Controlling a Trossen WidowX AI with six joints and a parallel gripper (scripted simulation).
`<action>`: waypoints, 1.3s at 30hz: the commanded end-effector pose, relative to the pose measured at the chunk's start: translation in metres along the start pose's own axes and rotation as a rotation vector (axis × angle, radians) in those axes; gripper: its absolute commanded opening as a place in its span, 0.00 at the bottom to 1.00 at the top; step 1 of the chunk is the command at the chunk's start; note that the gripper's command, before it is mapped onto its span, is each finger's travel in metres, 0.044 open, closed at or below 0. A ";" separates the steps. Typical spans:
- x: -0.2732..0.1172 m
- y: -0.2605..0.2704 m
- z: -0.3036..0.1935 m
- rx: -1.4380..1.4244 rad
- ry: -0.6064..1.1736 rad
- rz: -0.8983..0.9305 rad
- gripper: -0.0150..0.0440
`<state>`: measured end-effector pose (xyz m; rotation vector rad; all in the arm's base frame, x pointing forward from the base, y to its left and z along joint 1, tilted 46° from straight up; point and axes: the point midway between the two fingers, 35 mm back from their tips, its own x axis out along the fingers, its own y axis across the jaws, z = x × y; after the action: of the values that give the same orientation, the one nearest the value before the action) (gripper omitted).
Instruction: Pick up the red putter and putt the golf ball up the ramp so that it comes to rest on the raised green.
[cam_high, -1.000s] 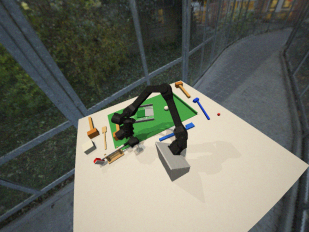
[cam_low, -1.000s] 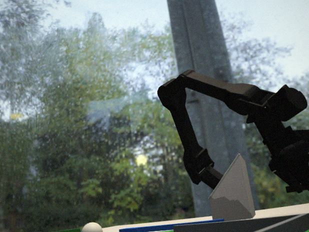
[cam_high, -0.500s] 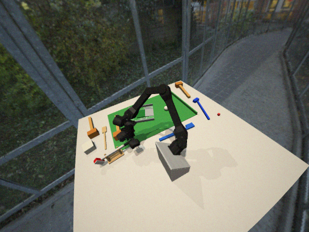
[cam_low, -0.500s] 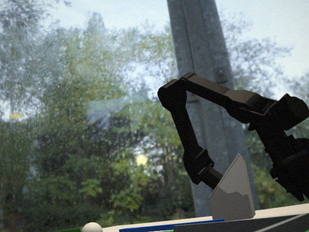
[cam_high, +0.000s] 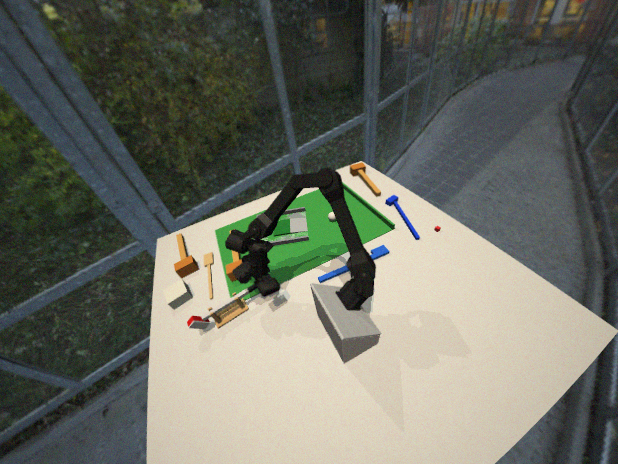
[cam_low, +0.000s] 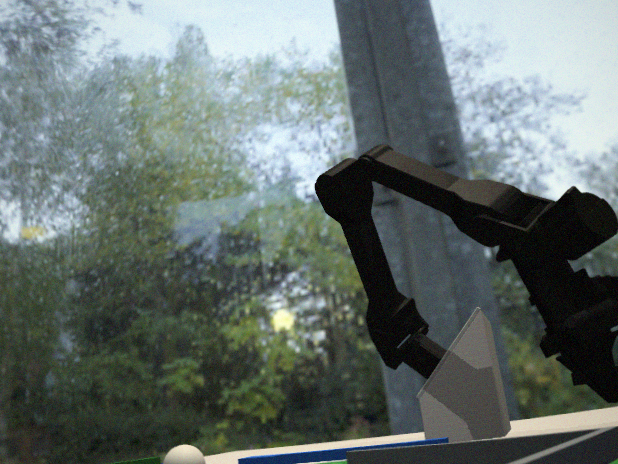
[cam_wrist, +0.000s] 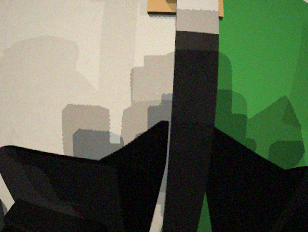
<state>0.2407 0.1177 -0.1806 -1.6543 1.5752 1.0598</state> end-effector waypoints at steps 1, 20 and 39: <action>-0.001 0.000 0.000 0.000 0.000 -0.001 0.27; -0.097 0.000 0.027 -0.001 -0.005 0.001 0.25; -0.135 -0.026 -0.067 0.523 0.030 -0.050 0.25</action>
<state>0.2743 0.1441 -0.0521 -1.4150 1.6358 0.6485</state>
